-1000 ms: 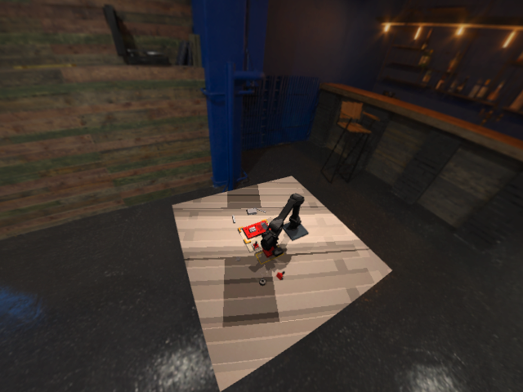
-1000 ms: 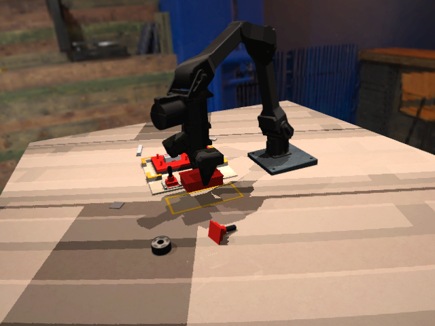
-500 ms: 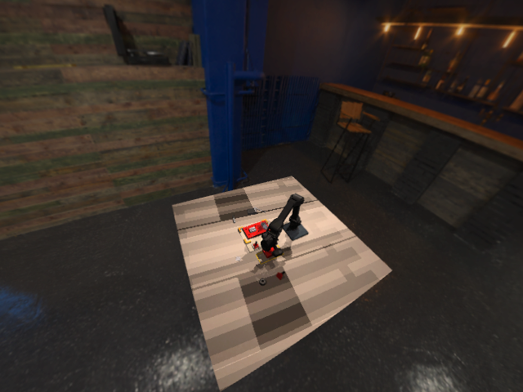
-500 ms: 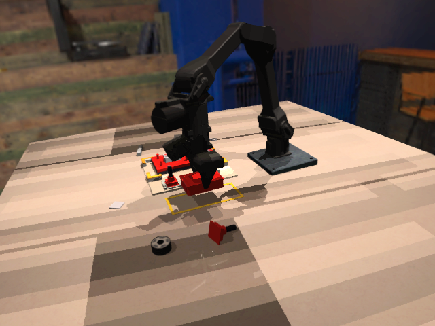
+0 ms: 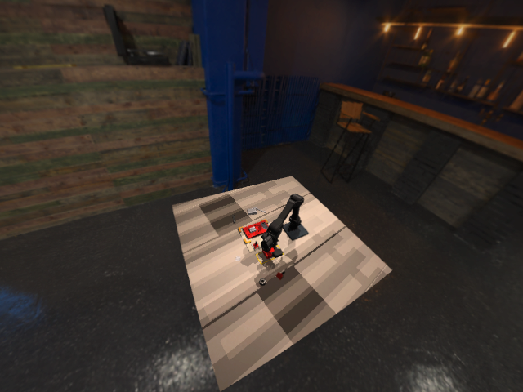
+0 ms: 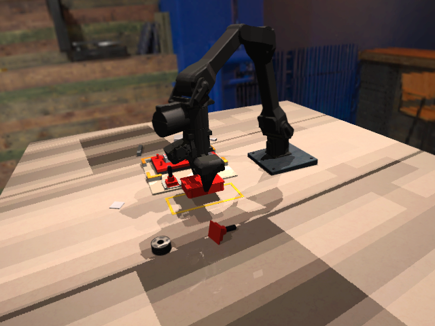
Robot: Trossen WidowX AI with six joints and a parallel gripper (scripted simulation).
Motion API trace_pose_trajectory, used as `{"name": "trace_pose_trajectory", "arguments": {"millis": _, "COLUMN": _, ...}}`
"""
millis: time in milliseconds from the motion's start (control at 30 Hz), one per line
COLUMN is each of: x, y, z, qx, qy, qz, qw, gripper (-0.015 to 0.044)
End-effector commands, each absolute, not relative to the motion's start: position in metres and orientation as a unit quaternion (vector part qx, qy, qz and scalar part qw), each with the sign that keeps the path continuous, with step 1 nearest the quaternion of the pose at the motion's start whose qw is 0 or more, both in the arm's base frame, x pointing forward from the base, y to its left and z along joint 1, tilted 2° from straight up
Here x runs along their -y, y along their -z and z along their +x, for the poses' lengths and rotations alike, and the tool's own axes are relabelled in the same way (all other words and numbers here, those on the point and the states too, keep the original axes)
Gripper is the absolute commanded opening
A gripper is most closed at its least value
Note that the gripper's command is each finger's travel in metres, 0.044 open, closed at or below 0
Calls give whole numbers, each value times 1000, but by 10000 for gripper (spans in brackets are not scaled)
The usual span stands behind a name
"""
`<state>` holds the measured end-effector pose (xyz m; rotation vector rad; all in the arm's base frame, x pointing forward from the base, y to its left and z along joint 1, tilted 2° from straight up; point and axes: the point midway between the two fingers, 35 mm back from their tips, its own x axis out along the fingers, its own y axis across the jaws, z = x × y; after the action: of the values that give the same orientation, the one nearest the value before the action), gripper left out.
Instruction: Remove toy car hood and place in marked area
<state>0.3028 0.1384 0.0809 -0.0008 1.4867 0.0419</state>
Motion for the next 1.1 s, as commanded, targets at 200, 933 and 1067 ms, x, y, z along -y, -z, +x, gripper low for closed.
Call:
{"name": "trace_pose_trajectory", "arguments": {"millis": 200, "x": -137, "y": -73, "z": 301, "qx": -679, "qy": -15, "qz": -1, "qw": 734, "gripper": 0}}
{"name": "trace_pose_trajectory", "arguments": {"millis": 933, "x": -137, "y": -65, "z": 301, "qx": -679, "qy": -15, "qz": -1, "qw": 734, "gripper": 0}}
{"name": "trace_pose_trajectory", "arguments": {"millis": 1067, "x": -137, "y": -63, "z": 302, "qx": -679, "qy": -15, "qz": -1, "qw": 734, "gripper": 0}}
